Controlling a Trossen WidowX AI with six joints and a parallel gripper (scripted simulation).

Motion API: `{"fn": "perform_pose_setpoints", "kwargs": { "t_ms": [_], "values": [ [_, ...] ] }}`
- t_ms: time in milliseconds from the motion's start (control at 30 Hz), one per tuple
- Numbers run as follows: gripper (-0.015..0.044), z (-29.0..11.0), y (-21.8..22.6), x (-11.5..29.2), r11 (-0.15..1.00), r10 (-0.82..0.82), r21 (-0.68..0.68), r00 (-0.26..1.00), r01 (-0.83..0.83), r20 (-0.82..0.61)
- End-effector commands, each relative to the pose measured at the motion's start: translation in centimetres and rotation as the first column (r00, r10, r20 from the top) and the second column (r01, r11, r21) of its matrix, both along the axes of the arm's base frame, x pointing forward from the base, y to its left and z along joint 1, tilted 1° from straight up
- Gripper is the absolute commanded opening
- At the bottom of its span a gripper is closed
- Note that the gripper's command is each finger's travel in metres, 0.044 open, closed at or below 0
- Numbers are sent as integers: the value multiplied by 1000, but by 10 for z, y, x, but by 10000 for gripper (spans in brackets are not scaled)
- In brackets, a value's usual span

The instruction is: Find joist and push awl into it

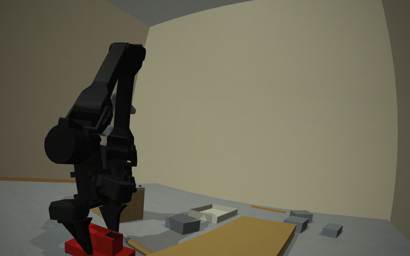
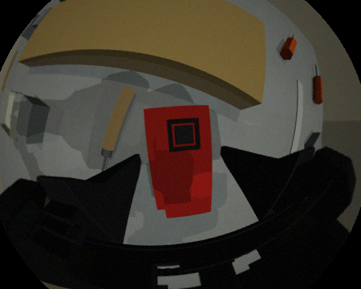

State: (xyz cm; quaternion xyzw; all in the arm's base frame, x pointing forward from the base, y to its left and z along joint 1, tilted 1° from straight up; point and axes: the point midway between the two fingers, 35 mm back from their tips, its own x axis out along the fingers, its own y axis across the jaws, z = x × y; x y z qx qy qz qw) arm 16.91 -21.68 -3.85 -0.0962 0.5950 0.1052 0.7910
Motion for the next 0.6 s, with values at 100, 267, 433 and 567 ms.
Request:
{"fn": "perform_pose_setpoints", "kwargs": {
  "t_ms": [100, 267, 433, 567],
  "values": [
    [322, -2, 1, -1, 1000, 4, -2, 1000, -4, -3],
    [288, -2, 1, -1, 1000, 4, -2, 1000, -4, -3],
    [255, -2, 1, -1, 1000, 4, -2, 1000, -4, -3],
    [228, -2, 1, -1, 1000, 4, -2, 1000, -4, -3]
  ]
}}
